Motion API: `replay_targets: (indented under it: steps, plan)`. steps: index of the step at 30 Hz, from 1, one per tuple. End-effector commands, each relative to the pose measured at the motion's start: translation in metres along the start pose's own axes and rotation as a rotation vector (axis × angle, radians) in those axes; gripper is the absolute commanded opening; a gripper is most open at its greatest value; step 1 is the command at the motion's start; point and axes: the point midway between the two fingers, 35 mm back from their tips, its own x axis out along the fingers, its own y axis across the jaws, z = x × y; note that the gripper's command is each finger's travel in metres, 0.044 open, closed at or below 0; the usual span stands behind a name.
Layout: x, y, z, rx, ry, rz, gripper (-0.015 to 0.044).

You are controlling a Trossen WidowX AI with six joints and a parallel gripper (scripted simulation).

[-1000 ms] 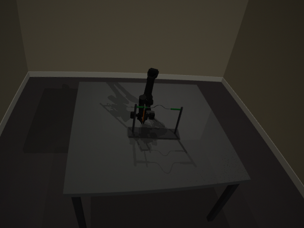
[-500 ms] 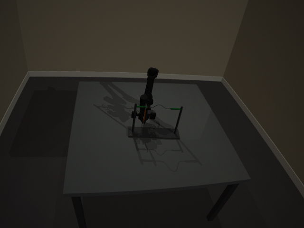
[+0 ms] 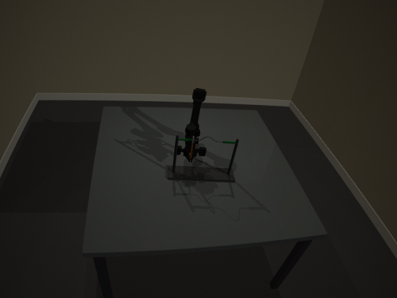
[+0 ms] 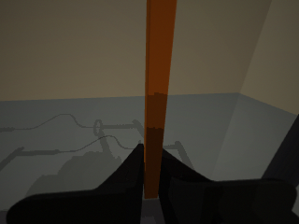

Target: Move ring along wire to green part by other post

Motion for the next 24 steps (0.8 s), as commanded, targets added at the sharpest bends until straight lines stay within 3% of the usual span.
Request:
replay_targets:
  steps: [1,11,24]
  plan:
    - [-0.001,0.005,-0.001,0.011,0.004,-0.004,-0.0150]
    - [-0.004,0.017,-0.001,0.048,0.032,-0.012,-0.0150]
    - [-0.025,0.046,0.002,0.194,0.219,-0.023,-0.0150]
